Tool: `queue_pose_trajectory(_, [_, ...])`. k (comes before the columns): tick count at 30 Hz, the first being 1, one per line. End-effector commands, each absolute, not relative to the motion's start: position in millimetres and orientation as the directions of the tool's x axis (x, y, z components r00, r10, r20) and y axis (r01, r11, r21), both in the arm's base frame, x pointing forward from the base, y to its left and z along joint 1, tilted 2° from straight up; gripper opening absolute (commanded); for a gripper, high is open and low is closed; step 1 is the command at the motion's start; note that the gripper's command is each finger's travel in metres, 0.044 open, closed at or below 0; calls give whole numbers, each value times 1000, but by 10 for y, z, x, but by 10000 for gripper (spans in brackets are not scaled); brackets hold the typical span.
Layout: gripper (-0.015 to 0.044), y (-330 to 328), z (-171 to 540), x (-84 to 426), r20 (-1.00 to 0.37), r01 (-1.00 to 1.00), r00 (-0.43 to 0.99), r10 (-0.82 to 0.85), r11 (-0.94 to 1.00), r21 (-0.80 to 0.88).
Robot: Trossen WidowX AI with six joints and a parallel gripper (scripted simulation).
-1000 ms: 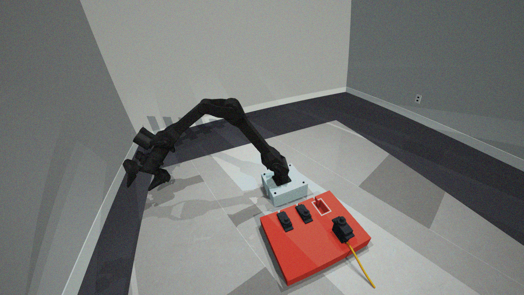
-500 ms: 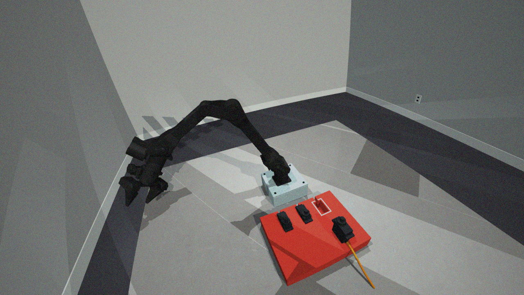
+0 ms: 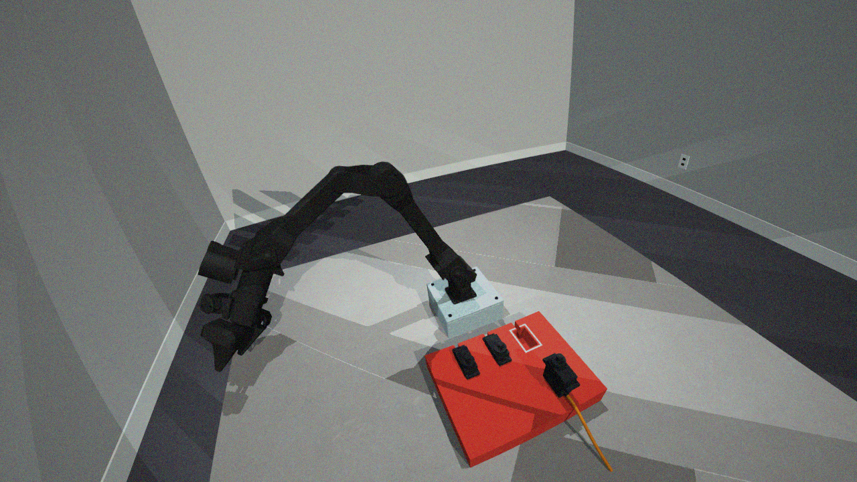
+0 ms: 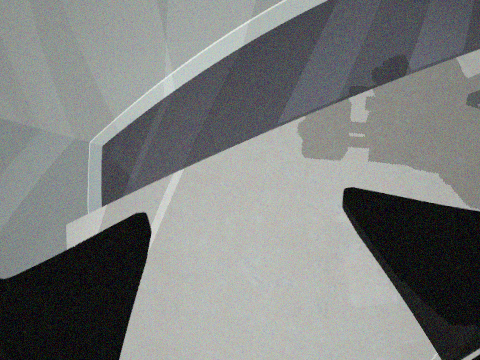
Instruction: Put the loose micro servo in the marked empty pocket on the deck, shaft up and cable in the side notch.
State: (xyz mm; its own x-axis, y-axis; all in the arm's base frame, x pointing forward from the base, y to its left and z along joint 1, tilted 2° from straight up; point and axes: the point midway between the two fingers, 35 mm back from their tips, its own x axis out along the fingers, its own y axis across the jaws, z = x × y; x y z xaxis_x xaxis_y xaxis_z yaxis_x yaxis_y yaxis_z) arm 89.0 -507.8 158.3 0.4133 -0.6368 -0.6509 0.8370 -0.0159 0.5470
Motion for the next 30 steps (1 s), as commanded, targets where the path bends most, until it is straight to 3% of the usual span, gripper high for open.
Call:
queue_pose_trajectory(1, [440, -4997, 1559, 1060, -666, 865, 424, -613, 57, 499])
queue_pose_trajectory(30, [440, -4337, 1463, 2196, -737, 797, 513, -439, 563, 220])
